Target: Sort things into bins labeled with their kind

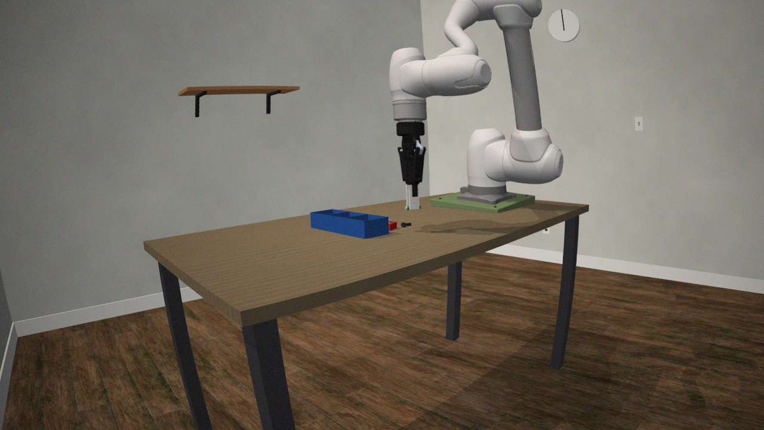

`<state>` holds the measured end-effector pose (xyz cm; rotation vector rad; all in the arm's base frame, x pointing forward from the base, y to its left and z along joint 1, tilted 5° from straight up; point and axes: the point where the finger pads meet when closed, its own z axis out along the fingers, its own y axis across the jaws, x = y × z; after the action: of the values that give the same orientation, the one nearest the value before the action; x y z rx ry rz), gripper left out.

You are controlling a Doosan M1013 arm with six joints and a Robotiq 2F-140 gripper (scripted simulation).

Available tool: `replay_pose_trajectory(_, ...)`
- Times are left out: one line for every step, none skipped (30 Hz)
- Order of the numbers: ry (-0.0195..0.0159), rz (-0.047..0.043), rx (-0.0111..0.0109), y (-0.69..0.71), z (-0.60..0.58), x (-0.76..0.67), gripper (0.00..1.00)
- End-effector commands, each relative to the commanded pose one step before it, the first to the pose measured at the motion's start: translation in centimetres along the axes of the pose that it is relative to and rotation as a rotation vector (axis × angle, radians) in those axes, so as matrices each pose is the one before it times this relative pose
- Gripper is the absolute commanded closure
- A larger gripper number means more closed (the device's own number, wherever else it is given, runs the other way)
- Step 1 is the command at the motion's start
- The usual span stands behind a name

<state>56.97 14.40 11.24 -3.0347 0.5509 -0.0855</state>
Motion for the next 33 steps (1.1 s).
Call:
replay_pose_trajectory(-0.00015, -0.00003, 0.00017, -0.004, -0.419, -0.003, 0.97)
replay_pose_trajectory(0.00000, 0.00000, 0.00000, 0.000, 0.000, 0.000, 0.97)
replay_pose_trajectory(0.00000, 0.00000, 0.00000, 0.451, 0.000, 0.395, 0.97)
replay_pose_trajectory(0.00000, 0.00000, 0.00000, 0.451, 0.000, 0.395, 0.97)
replay_pose_trajectory(0.00000, 0.00000, 0.00000, 0.000, 0.000, 0.000, 0.97)
replay_pose_trajectory(0.00000, 0.00000, 0.00000, 0.000, 0.000, 0.000, 0.97)
replay_pose_trajectory(0.00000, 0.00000, 0.00000, 0.451, 0.000, 0.395, 0.97)
replay_pose_trajectory(0.00000, 0.00000, 0.00000, 0.451, 0.000, 0.395, 0.97)
replay_pose_trajectory(0.00000, 0.00000, 0.00000, 0.451, 0.000, 0.395, 0.97)
replay_pose_trajectory(0.00000, 0.00000, 0.00000, 0.451, 0.000, 0.395, 0.97)
replay_pose_trajectory(0.00000, 0.00000, 0.00000, 0.451, 0.000, 0.395, 0.97)
replay_pose_trajectory(0.00000, 0.00000, 0.00000, 0.451, 0.000, 0.395, 0.97)
replay_pose_trajectory(0.00000, 0.00000, 0.00000, 0.451, 0.000, 0.395, 0.97)
replay_pose_trajectory(0.00000, 0.00000, 0.00000, 0.451, 0.000, 0.395, 0.97)
replay_pose_trajectory(0.00000, 0.00000, 0.00000, 0.451, 0.000, 0.395, 0.97)
replay_pose_trajectory(0.00000, 0.00000, 0.00000, 0.451, 0.000, 0.395, 0.97)
replay_pose_trajectory(0.00000, 0.00000, 0.00000, 0.451, 0.000, 0.395, 0.97)
replay_pose_trajectory(0.00000, 0.00000, 0.00000, 0.451, 0.000, 0.395, 0.97)
replay_pose_trajectory(0.00000, 0.00000, 0.00000, 0.451, 0.000, 0.395, 0.97)
replay_pose_trajectory(0.00000, 0.00000, 0.00000, 0.451, 0.000, 0.395, 0.97)
replay_pose_trajectory(0.00000, 0.00000, 0.00000, 0.451, 0.000, 0.395, 0.97)
replay_pose_trajectory(0.00000, 0.00000, 0.00000, 0.000, 0.000, 0.000, 0.97)
replay_pose_trajectory(0.00000, 0.00000, 0.00000, 0.000, 0.000, 0.000, 0.97)
replay_pose_trajectory(0.00000, 0.00000, 0.00000, 0.451, 0.000, 0.395, 0.97)
replay_pose_trajectory(0.00000, 0.00000, 0.00000, 0.451, 0.000, 0.395, 0.97)
replay_pose_trajectory(0.00000, 0.00000, 0.00000, 0.451, 0.000, 0.395, 0.97)
replay_pose_trajectory(0.00000, 0.00000, 0.00000, 0.451, 0.000, 0.395, 0.97)
replay_pose_trajectory(0.00000, 0.00000, 0.00000, 0.451, 0.000, 0.395, 0.97)
replay_pose_trajectory(0.00000, 0.00000, 0.00000, 0.451, 0.000, 0.395, 0.97)
replay_pose_trajectory(0.00000, 0.00000, 0.00000, 0.451, 0.000, 0.395, 0.97)
replay_pose_trajectory(0.00000, 0.00000, 0.00000, 0.451, 0.000, 0.395, 0.97)
replay_pose_trajectory(0.00000, 0.00000, 0.00000, 0.451, 0.000, 0.395, 0.97)
replay_pose_trajectory(0.00000, 0.00000, 0.00000, 0.451, 0.000, 0.395, 0.97)
